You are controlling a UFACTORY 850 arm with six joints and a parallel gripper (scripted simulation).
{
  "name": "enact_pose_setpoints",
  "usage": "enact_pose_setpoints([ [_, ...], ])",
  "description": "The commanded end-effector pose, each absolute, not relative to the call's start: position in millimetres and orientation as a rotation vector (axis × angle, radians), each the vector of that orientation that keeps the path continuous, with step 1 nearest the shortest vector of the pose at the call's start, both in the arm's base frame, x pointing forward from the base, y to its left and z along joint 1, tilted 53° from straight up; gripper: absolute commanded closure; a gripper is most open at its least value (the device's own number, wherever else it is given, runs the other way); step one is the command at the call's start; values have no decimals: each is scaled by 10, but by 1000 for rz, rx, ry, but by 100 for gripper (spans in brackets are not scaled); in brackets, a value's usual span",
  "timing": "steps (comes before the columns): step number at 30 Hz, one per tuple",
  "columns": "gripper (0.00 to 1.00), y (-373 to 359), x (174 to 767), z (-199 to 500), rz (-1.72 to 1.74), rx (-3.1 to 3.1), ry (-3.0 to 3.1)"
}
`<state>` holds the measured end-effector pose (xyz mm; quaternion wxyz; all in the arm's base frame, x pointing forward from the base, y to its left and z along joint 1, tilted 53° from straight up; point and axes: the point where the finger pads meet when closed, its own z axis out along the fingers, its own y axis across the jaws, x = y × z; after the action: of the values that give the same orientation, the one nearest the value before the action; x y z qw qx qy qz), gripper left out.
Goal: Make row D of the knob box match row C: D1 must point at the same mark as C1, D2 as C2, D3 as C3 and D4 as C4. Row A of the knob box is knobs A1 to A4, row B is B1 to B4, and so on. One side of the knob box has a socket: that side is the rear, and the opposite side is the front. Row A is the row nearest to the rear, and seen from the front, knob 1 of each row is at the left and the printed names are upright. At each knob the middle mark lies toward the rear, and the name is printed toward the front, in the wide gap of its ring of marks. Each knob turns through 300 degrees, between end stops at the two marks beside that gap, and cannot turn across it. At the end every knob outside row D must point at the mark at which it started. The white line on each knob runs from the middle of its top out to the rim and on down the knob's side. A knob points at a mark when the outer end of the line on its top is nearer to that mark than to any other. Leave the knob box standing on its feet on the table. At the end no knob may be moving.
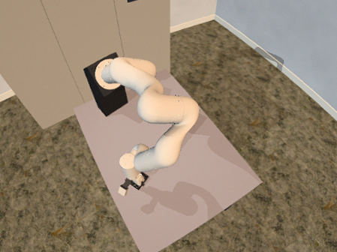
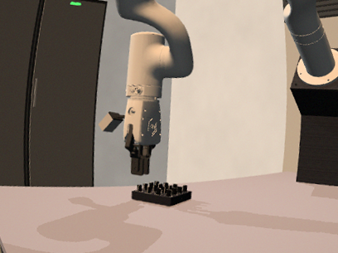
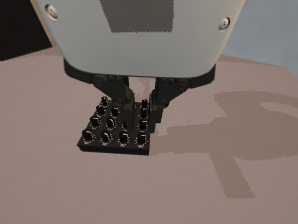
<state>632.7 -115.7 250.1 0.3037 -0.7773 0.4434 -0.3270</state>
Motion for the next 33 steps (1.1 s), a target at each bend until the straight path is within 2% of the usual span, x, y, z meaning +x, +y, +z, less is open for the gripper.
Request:
enact_pose_setpoints([
  [1,81,-1162,6317,2515,-867,-2059,1175],
  [12,81,-1162,6317,2515,-867,-2059,1175],
  [13,0,-1162,6317,2515,-867,-2059,1175],
  [19,0,-1182,6232,2581,-867,-2059,1175],
  [33,0,-1322,5633,3044,-868,-2059,1175],
])
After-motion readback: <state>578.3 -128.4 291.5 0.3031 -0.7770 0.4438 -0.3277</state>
